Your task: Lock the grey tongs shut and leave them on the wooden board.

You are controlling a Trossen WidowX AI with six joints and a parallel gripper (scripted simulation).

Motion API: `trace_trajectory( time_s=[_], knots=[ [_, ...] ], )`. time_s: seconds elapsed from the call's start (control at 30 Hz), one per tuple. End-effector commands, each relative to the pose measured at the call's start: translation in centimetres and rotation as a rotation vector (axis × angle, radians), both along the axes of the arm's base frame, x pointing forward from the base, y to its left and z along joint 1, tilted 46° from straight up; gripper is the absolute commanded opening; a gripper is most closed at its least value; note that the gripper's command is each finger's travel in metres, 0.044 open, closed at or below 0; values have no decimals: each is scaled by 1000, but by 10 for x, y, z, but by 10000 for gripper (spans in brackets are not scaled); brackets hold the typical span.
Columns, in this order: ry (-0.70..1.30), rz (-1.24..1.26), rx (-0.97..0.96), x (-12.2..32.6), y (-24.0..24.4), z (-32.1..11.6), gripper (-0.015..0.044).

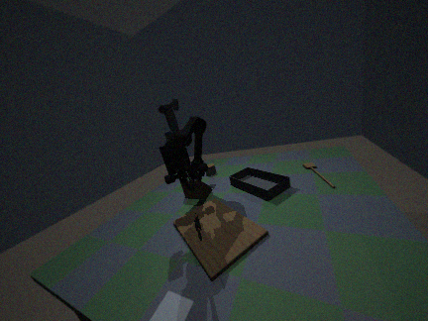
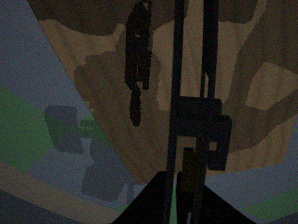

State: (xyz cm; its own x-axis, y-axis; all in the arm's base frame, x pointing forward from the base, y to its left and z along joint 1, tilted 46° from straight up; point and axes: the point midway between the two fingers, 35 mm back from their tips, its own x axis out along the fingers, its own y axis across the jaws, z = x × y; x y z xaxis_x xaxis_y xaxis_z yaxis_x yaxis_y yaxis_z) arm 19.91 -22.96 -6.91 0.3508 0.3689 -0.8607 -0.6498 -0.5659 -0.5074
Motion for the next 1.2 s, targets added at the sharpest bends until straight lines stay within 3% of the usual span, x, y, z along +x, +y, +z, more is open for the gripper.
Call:
trace_trajectory(
  time_s=[0.0, 0.6, 1.17],
  knots=[
    [-45, -35, -43, -1, 0, 5, -150],
    [-202, -151, -196, -10, 14, 15, -150],
    [-208, -155, -202, -11, 14, 16, -150]
  ],
)
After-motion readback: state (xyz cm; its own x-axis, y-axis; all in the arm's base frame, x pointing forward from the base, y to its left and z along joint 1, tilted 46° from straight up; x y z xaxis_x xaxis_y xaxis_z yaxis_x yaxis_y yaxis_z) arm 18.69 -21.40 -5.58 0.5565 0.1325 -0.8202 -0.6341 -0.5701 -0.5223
